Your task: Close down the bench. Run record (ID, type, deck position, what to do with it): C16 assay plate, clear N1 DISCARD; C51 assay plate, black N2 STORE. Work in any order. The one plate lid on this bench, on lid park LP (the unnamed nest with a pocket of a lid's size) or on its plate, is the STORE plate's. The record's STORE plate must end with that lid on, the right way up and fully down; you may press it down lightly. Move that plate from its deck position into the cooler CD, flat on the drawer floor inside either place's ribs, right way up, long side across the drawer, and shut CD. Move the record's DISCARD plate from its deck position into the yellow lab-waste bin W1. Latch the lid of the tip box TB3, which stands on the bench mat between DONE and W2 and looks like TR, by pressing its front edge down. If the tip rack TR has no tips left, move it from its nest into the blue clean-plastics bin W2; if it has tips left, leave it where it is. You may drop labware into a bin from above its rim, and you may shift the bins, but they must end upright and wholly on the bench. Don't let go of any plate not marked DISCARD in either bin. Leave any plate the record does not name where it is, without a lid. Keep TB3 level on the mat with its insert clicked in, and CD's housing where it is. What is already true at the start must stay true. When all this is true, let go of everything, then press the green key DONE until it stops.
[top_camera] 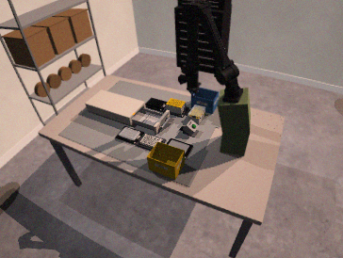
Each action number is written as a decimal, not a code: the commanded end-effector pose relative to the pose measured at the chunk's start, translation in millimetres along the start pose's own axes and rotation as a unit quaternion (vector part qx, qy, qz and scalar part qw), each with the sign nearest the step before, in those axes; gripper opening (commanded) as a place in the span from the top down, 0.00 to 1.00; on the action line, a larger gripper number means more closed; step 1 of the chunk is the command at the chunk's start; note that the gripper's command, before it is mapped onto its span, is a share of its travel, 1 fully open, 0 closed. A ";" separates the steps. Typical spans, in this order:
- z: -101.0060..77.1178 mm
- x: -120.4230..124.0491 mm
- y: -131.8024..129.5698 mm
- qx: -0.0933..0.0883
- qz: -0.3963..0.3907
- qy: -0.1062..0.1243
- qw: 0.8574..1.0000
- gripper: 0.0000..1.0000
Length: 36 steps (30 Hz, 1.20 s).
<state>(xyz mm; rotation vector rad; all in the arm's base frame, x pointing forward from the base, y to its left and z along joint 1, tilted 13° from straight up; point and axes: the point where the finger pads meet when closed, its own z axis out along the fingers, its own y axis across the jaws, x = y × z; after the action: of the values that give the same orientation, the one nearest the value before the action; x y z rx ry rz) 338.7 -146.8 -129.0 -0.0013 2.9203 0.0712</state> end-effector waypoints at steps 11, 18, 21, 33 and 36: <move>-12.0 -7.8 -5.5 0.004 0.001 -0.010 1.000 1.00; -12.0 -7.8 -5.5 0.004 0.001 -0.010 1.000 1.00; -12.0 -7.8 -5.5 0.004 0.001 -0.010 1.000 1.00; -12.0 -7.8 -5.5 0.004 0.001 -0.010 1.000 1.00; -3.5 5.5 -5.6 0.001 0.003 -0.003 1.000 1.00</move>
<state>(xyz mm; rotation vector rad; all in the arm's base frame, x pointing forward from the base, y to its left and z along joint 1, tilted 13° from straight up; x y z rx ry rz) 337.5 -148.0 -122.4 0.0006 2.9196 0.0709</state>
